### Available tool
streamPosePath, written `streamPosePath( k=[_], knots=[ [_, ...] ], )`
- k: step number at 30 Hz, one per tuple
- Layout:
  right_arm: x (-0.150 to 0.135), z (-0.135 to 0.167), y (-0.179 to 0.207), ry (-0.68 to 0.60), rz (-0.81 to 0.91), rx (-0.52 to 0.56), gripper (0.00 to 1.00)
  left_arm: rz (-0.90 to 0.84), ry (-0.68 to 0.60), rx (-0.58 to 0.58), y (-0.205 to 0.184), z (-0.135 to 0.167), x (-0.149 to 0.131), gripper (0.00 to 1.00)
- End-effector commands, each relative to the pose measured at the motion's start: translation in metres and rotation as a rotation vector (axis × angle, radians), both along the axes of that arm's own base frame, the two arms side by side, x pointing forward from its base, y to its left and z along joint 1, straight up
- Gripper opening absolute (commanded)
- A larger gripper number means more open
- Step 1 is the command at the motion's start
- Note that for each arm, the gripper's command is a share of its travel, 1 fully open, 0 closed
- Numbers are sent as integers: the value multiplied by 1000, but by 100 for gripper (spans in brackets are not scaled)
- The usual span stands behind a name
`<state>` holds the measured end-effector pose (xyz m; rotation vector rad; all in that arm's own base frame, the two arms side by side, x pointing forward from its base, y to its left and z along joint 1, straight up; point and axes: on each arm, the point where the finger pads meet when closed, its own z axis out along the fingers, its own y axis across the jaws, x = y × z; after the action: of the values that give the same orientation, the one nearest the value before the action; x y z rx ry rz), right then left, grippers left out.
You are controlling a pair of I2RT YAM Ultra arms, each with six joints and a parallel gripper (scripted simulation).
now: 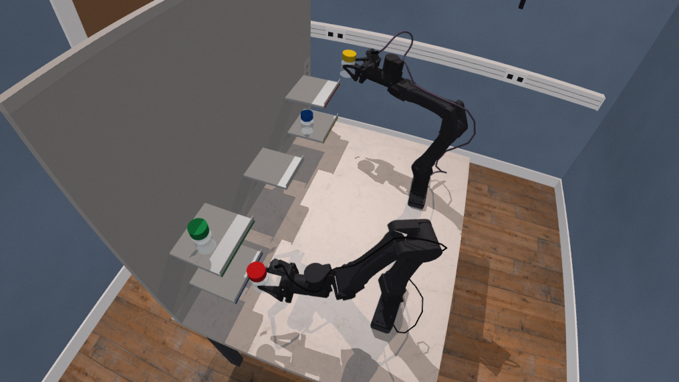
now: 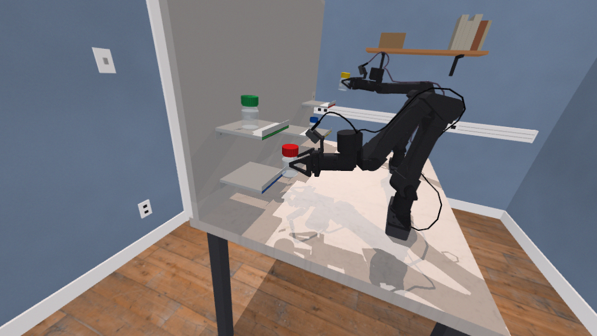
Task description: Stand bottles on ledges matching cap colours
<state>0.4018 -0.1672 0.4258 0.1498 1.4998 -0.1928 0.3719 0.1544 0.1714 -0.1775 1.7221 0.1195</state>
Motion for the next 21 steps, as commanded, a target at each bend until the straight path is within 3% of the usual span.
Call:
streamPosePath(
  k=[1,11,13,21],
  knots=[
    [-13,-7,4,20,16,8,52,-9,-76,52,0,26,-2,50],
    [-21,-14,7,32,22,14,52,-10,-78,53,0,27,-2,50],
    [-21,-27,7,66,29,37,52,-7,-65,41,0,23,0,50],
    [-22,-19,7,46,29,24,52,39,-14,42,5,24,0,50]
  ],
)
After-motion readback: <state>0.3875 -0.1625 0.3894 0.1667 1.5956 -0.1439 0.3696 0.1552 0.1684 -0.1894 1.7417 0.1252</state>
